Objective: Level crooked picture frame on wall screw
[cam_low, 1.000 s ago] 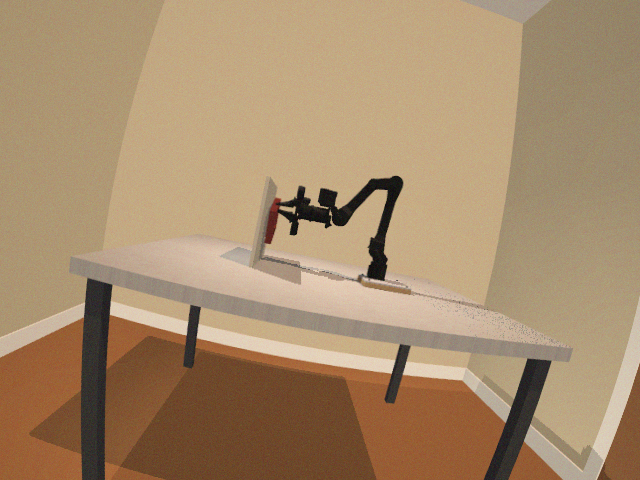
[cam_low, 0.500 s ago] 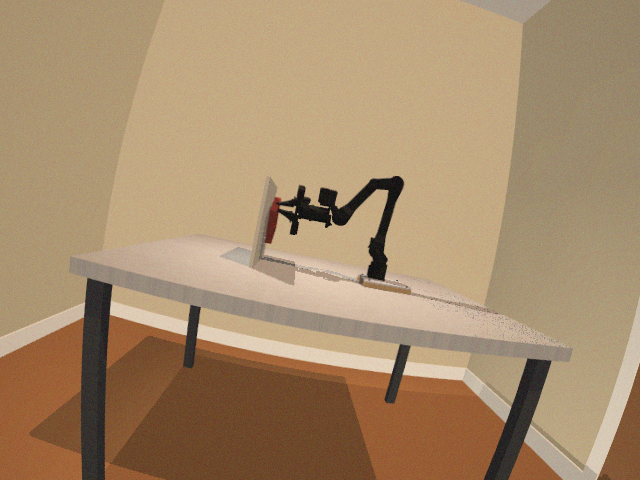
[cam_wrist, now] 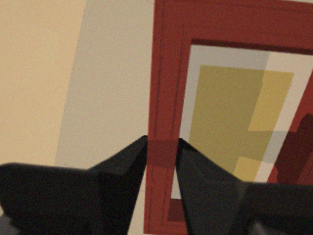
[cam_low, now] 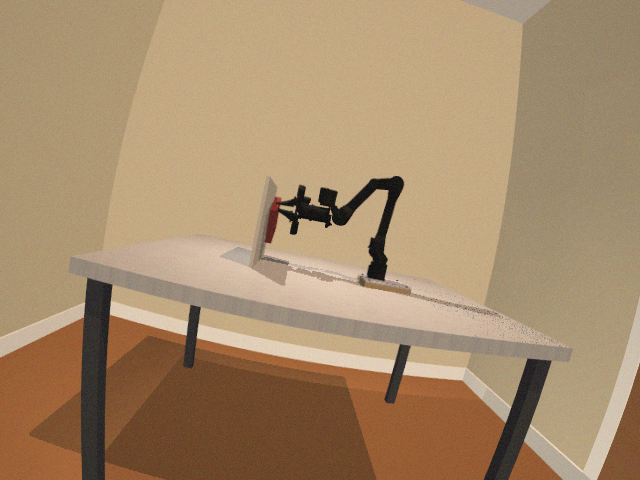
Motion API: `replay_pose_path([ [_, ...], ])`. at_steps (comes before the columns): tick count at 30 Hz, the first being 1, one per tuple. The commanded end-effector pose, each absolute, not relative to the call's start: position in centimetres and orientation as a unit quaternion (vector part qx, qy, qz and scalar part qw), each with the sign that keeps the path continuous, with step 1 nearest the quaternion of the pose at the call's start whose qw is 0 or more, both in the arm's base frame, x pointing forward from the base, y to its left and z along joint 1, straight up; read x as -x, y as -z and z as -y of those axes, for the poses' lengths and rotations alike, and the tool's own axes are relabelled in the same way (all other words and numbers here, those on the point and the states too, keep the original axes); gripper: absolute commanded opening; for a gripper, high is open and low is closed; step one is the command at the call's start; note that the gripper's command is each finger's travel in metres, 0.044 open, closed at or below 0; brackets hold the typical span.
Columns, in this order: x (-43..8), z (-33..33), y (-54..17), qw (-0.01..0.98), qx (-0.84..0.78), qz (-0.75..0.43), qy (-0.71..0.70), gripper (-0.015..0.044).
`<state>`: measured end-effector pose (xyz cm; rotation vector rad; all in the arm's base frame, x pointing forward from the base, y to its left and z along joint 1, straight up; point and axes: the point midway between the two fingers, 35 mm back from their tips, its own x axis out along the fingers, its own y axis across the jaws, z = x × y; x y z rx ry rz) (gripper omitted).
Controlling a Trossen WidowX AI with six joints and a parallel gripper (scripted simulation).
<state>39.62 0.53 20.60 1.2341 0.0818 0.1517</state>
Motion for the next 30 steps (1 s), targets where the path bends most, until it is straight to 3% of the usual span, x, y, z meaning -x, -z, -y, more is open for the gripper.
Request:
replay_pose_path([
  [1,-39.63,-0.46,-20.73,0.813,-0.577,-0.035,-0.072,0.0000],
  [30,-39.66,-0.23,-20.93,0.813,-0.577,-0.035,-0.072,0.0000],
])
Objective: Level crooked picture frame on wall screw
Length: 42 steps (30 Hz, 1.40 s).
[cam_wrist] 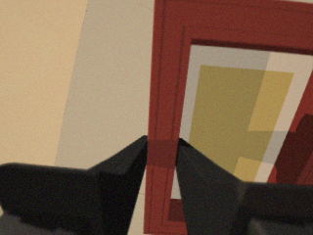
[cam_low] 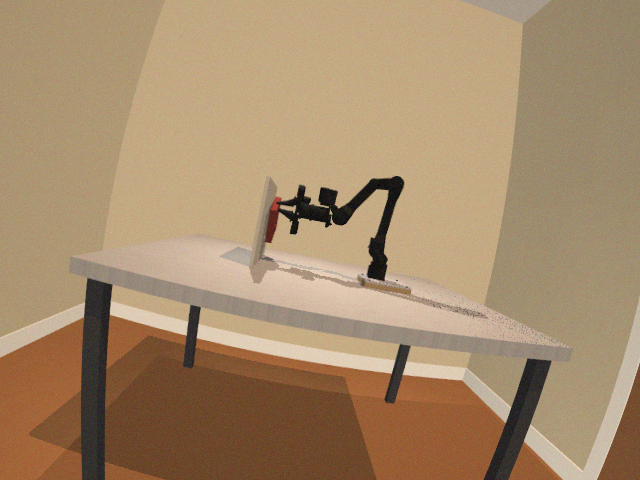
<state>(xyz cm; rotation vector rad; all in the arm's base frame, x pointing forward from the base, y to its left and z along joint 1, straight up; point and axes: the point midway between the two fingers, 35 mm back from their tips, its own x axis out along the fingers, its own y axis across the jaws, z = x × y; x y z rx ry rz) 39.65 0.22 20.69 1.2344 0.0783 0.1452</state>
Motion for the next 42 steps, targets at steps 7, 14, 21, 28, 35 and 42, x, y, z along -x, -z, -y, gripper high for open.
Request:
replay_pose_path([
  [7,-39.70,0.03,-21.02,0.813,-0.576,-0.035,-0.072,0.0000],
  [14,-39.73,0.19,-21.12,0.813,-0.576,-0.035,-0.072,0.0000],
  [21,-39.72,0.16,-21.08,0.813,-0.576,-0.035,-0.072,0.0000],
  [28,-39.72,0.12,-21.03,0.813,-0.576,-0.035,-0.072,0.0000],
  [35,-39.72,0.10,-20.96,0.813,-0.576,-0.035,-0.072,0.0000],
  [42,-39.73,0.14,-20.88,0.813,-0.576,-0.035,-0.072,0.0000],
])
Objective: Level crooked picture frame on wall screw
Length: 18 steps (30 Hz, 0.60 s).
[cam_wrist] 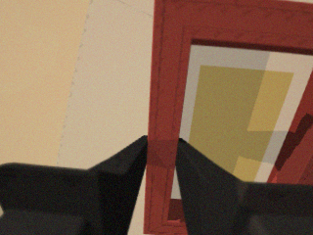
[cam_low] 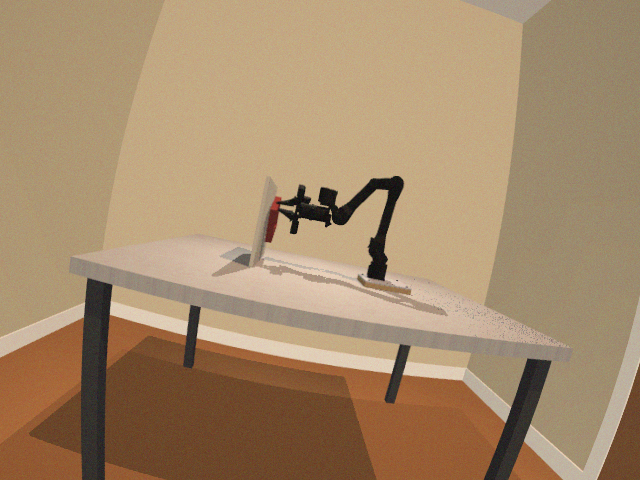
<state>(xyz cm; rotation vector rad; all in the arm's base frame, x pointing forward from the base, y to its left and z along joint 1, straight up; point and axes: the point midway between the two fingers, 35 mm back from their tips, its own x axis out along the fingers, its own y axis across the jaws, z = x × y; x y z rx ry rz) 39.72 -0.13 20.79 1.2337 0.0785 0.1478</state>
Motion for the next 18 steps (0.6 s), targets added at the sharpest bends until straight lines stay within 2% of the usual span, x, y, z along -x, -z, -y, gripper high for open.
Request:
replay_pose_path([
  [1,-39.73,0.15,-20.85,0.813,-0.576,-0.035,-0.072,0.0000],
  [18,-39.78,0.40,-20.34,0.813,-0.576,-0.035,-0.072,0.0000],
])
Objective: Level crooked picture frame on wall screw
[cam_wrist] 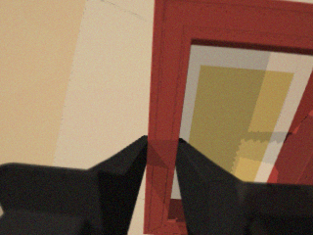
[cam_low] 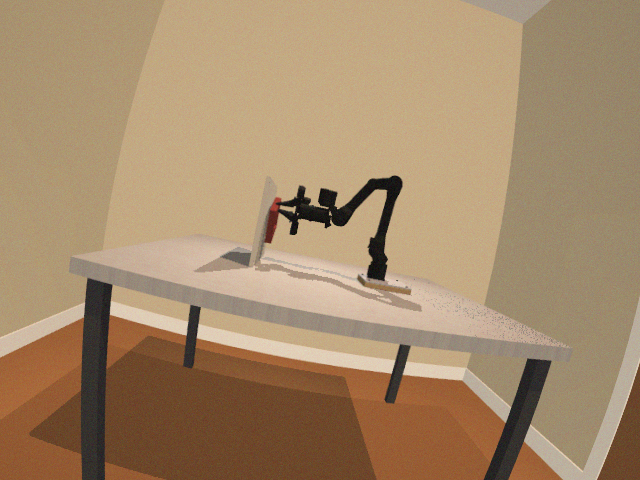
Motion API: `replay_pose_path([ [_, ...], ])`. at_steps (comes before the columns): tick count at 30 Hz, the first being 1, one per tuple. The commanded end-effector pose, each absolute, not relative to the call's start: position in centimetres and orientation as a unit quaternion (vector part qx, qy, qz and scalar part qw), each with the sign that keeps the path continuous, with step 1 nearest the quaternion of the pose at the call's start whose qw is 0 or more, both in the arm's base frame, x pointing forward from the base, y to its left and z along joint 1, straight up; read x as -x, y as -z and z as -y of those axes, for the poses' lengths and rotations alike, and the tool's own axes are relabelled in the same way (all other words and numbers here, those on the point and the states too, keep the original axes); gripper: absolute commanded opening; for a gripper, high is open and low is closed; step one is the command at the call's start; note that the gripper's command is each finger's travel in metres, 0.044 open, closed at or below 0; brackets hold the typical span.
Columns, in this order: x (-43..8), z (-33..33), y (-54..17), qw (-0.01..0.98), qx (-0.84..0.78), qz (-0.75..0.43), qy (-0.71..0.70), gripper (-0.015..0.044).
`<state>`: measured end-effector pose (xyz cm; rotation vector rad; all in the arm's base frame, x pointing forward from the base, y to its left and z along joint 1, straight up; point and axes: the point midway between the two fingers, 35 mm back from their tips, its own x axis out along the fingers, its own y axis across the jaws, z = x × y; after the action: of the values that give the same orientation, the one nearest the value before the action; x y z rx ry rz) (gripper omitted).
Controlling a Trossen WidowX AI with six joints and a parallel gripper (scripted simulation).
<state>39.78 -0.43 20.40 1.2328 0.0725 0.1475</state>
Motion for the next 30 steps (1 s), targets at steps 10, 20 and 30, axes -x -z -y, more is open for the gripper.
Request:
replay_pose_path([
  [10,-39.79,0.48,-20.34,0.813,-0.577,-0.033,-0.070,0.0000],
  [20,-39.79,0.49,-20.27,0.811,-0.579,-0.034,-0.070,0.0000],
  [30,-39.80,0.51,-20.23,0.788,-0.611,-0.036,-0.069,0.0000],
])
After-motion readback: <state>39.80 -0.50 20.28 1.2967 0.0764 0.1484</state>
